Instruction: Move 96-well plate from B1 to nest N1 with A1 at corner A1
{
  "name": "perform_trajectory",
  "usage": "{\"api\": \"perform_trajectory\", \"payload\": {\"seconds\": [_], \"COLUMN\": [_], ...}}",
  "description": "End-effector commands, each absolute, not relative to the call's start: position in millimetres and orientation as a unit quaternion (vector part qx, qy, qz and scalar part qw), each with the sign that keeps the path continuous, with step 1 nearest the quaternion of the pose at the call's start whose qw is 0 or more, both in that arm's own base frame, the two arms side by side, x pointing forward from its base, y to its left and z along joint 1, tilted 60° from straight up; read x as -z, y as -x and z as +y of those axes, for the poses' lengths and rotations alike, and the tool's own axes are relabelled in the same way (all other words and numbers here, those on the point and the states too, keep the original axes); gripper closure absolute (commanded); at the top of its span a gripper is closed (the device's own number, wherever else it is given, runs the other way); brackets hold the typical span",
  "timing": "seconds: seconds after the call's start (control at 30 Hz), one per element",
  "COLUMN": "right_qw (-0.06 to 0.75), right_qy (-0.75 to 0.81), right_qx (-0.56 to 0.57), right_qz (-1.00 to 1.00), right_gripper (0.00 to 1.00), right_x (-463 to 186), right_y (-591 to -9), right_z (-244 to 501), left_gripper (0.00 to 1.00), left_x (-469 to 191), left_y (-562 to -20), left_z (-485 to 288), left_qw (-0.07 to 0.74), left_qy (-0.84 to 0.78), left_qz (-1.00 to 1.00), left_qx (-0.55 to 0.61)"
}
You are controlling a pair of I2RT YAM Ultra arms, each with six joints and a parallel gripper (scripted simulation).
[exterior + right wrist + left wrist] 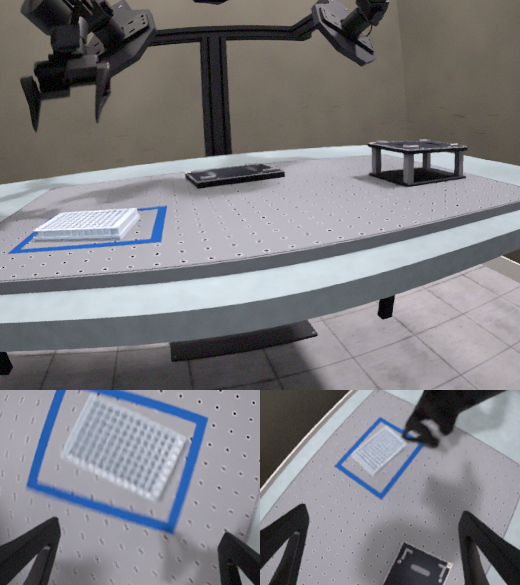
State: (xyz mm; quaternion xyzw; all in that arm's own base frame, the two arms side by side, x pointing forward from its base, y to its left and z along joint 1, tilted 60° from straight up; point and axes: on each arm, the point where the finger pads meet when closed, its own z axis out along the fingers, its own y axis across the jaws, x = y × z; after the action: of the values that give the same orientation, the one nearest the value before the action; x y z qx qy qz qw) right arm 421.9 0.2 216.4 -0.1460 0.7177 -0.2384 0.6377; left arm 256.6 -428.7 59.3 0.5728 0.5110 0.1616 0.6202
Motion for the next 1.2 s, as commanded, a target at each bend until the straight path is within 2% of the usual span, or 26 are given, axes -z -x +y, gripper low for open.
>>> {"api": "perform_trajectory", "payload": {"seconds": [0.0, 0.27, 1.17], "right_qw": [0.691, 0.683, 0.681], "right_qy": [0.051, 0.048, 0.048], "right_qx": [0.23, 0.215, 0.217], "right_qz": [0.683, 0.697, 0.698], "right_gripper": [0.0, 0.0, 0.0], "right_x": [-243, -225, -224], "right_y": [-444, -472, -469], "right_z": [5, 22, 19], "left_gripper": [0.0, 0.0, 0.0], "left_x": [-68, -66, -66], "left_y": [-243, -242, -245], "left_z": [-453, -454, -449], "left_qw": [0.641, 0.64, 0.636], "left_qy": [-0.577, -0.579, -0.577], "left_qz": [0.487, 0.486, 0.492], "left_qx": [-0.14, -0.139, -0.145]}}
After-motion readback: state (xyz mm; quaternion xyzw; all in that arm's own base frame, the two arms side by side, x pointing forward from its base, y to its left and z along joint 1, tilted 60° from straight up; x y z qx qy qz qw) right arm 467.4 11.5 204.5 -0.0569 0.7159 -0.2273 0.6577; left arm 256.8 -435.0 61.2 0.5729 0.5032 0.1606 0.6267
